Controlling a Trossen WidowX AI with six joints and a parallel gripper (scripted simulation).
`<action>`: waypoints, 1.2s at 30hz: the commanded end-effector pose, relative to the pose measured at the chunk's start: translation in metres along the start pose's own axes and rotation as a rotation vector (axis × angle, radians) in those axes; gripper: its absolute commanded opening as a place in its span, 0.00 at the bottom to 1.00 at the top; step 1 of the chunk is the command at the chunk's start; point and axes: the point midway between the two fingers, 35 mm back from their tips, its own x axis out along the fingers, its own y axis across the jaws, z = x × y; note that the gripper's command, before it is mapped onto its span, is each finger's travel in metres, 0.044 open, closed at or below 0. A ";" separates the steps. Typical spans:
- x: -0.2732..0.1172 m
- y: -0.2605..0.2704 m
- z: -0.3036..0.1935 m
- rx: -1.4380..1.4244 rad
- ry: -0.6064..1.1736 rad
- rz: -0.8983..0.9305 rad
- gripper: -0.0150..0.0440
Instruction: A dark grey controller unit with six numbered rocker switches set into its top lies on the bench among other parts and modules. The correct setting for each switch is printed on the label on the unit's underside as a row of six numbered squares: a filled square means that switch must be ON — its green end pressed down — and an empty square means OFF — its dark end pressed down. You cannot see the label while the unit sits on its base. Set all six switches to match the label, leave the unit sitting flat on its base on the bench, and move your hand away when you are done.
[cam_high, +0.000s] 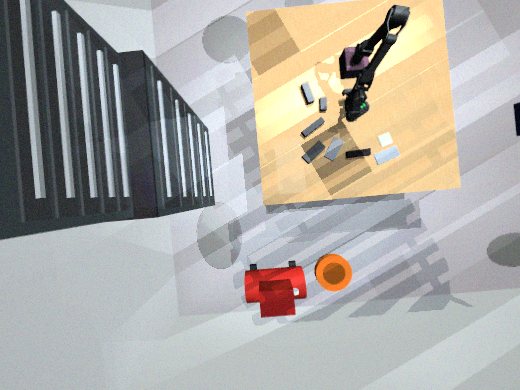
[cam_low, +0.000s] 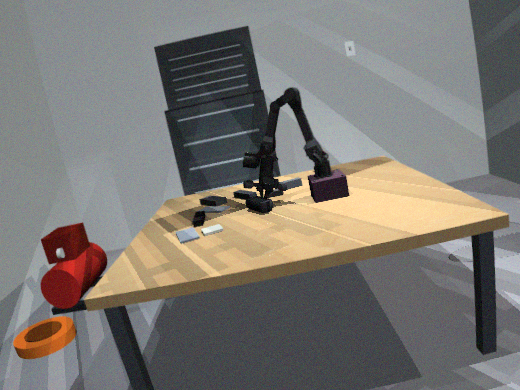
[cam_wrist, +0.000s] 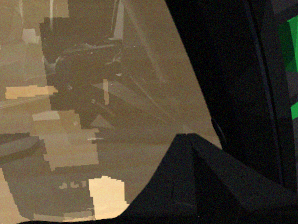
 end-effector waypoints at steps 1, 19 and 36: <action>0.002 -0.008 0.001 -0.003 -0.003 -0.010 0.25; -0.069 0.042 0.001 -0.011 -0.005 -0.005 0.25; -0.052 -0.014 -0.010 -0.423 -0.127 -0.010 0.25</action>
